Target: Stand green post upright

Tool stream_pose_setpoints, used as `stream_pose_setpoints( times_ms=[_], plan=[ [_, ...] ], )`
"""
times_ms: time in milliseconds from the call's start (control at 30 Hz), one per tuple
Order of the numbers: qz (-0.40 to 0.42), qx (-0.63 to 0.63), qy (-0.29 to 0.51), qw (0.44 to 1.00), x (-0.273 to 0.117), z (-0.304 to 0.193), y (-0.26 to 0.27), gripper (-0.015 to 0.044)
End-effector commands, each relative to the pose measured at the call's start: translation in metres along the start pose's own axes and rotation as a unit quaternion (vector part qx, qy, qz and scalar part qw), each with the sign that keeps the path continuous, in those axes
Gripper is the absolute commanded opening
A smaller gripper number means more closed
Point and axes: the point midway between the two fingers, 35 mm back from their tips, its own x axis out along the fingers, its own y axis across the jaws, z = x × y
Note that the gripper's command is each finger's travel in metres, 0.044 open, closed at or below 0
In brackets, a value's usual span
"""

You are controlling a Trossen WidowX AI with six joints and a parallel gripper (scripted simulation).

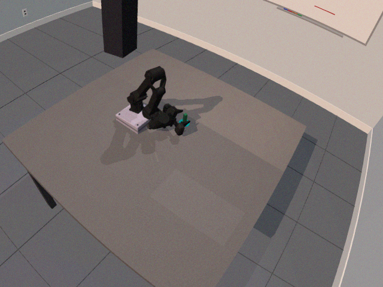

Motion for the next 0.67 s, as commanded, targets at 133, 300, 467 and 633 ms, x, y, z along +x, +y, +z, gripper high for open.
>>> stream_pose_setpoints(
  times_ms=[133,300,467,633],
  plan=[
    [0.001,-0.019,-0.003,1.000,-0.002,0.023,-0.003,0.0400],
    [0.003,-0.029,-0.004,1.000,-0.004,0.038,-0.002,0.0400],
    [0.005,-0.039,-0.006,0.999,-0.006,0.053,0.001,0.0400],
    [0.006,-0.048,-0.007,0.999,-0.008,0.068,0.005,0.0400]
  ],
)
